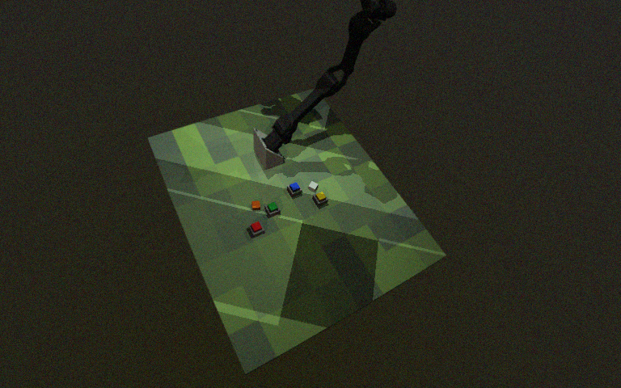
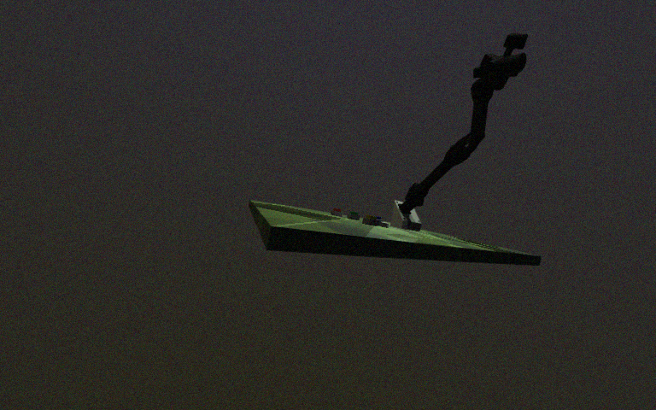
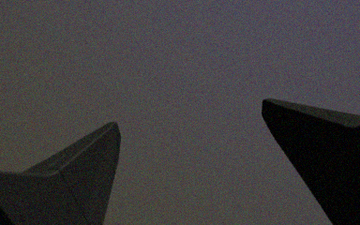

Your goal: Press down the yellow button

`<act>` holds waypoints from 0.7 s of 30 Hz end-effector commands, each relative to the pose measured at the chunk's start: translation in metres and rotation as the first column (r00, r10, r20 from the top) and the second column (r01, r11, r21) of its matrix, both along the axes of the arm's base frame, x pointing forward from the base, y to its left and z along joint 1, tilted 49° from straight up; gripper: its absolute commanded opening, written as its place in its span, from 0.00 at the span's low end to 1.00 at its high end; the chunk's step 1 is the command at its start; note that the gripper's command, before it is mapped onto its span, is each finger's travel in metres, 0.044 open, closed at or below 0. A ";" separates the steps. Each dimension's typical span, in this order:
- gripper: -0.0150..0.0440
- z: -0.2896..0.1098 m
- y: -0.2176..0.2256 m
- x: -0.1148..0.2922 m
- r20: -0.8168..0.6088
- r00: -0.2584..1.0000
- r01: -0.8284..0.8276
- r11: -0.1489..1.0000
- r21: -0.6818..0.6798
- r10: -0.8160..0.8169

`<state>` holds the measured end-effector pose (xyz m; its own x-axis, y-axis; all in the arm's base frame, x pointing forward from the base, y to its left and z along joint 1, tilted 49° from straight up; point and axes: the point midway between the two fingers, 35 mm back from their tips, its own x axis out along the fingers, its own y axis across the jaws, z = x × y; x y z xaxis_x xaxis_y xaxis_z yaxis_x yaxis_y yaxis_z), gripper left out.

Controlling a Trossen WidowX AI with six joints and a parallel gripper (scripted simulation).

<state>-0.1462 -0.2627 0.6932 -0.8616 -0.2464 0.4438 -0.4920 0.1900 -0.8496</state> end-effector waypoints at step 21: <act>0.93 -0.191 -0.205 0.236 0.371 0.391 -0.919 0.335 0.208 0.842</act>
